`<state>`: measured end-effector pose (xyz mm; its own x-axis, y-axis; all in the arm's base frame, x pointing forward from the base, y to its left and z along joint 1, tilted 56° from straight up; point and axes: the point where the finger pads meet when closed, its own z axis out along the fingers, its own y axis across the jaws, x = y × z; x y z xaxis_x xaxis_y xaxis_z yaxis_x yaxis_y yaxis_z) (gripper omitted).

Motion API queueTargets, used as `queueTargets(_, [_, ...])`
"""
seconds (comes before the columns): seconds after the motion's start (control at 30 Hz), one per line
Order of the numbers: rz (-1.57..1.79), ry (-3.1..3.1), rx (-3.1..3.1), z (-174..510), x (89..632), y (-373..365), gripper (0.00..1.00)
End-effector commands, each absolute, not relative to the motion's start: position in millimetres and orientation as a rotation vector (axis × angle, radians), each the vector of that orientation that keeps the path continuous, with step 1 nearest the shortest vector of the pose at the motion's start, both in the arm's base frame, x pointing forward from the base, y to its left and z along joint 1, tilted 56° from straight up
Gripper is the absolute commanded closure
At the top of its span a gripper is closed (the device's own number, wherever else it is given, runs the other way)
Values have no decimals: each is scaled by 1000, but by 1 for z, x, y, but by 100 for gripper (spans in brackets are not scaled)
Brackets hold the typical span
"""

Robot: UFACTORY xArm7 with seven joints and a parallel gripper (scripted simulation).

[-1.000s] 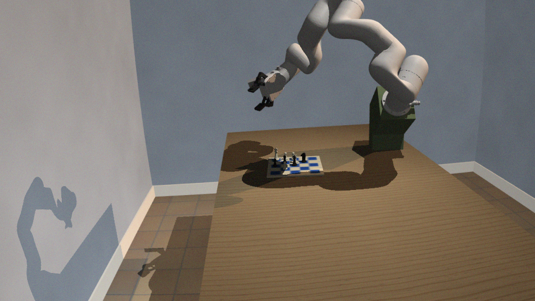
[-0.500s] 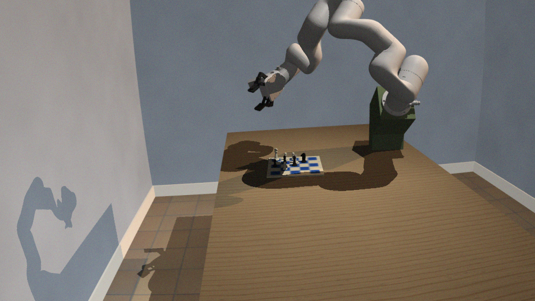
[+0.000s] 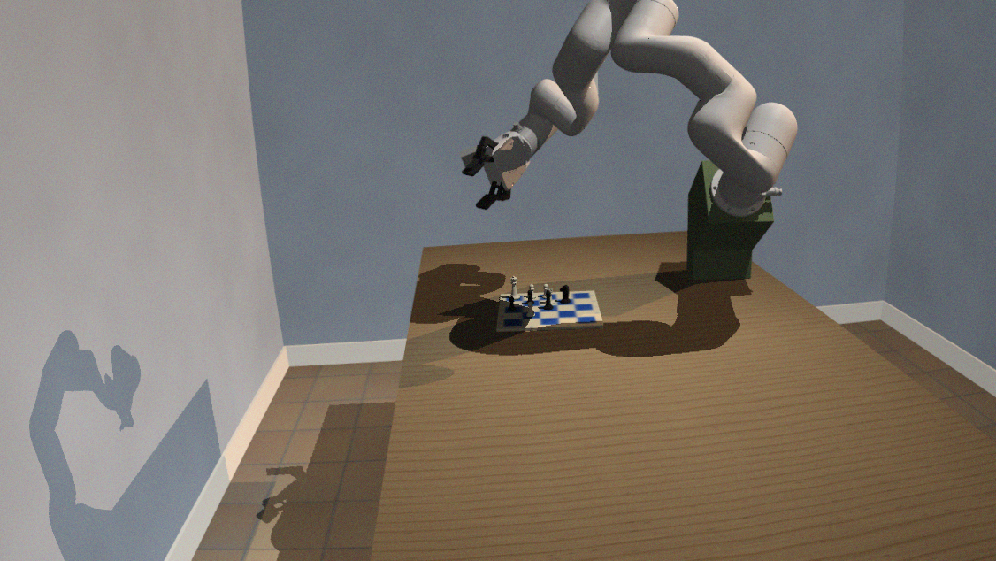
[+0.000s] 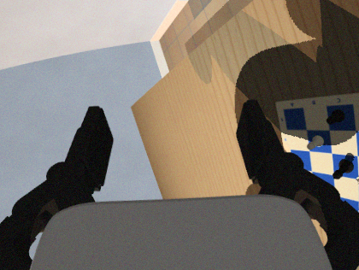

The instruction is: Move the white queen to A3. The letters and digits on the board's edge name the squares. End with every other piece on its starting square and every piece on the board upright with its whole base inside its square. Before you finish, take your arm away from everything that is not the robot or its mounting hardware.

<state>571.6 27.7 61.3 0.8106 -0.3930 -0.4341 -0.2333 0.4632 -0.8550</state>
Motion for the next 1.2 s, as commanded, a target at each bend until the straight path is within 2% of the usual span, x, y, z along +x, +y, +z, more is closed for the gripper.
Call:
queueTargets(0.0, [-45,615,-1173,72,564,41,0])
queueTargets(0.17, [26,577,-1247,81,553,57,0])
queueTargets(0.57, [311,407,-1644,113,489,104,0])
queueTargets(1.17, [472,241,-2161,137,426,99,0])
